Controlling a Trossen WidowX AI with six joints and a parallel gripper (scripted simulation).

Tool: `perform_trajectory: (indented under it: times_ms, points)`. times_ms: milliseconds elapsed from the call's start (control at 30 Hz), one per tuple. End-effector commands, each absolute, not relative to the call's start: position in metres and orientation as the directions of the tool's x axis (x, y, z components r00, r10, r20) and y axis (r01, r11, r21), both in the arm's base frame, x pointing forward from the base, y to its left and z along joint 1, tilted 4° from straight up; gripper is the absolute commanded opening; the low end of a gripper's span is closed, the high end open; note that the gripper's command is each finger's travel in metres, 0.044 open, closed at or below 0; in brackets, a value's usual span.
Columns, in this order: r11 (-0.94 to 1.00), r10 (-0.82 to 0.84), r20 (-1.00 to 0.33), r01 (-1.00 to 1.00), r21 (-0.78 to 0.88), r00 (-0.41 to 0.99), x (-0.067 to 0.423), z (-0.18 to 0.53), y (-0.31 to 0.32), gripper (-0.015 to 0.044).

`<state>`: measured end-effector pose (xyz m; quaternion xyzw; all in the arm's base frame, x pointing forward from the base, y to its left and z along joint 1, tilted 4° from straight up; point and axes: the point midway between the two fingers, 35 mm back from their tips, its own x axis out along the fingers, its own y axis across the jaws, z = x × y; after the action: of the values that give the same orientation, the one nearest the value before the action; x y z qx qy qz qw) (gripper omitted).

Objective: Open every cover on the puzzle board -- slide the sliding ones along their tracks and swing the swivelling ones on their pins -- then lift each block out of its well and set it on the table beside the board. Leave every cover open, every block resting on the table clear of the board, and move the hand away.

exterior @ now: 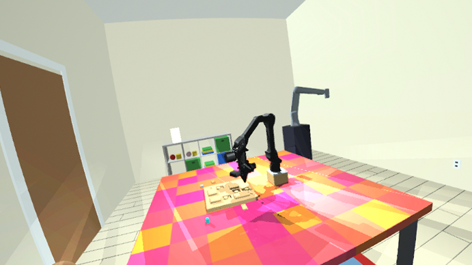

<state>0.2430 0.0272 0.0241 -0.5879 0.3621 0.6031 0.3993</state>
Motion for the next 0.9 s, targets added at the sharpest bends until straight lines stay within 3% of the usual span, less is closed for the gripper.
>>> perform_trajectory:
  times_ms: [0, 200, 300, 867]
  points:
    - [-0.059, 0.061, -0.998, -0.998, -0.01, 0.006, 0.242, 0.013, 0.028, 0.0]
    - [0.51, 0.061, -0.998, -0.86, 0.026, 0.006, 0.241, -0.002, 0.028, 0.0]
    - [0.693, 0.061, -0.998, -0.72, 0.038, 0.006, 0.24, -0.008, 0.028, 0.0]
    - [0.704, 0.061, -0.998, -0.709, 0.039, 0.006, 0.239, -0.015, 0.028, 0.0]
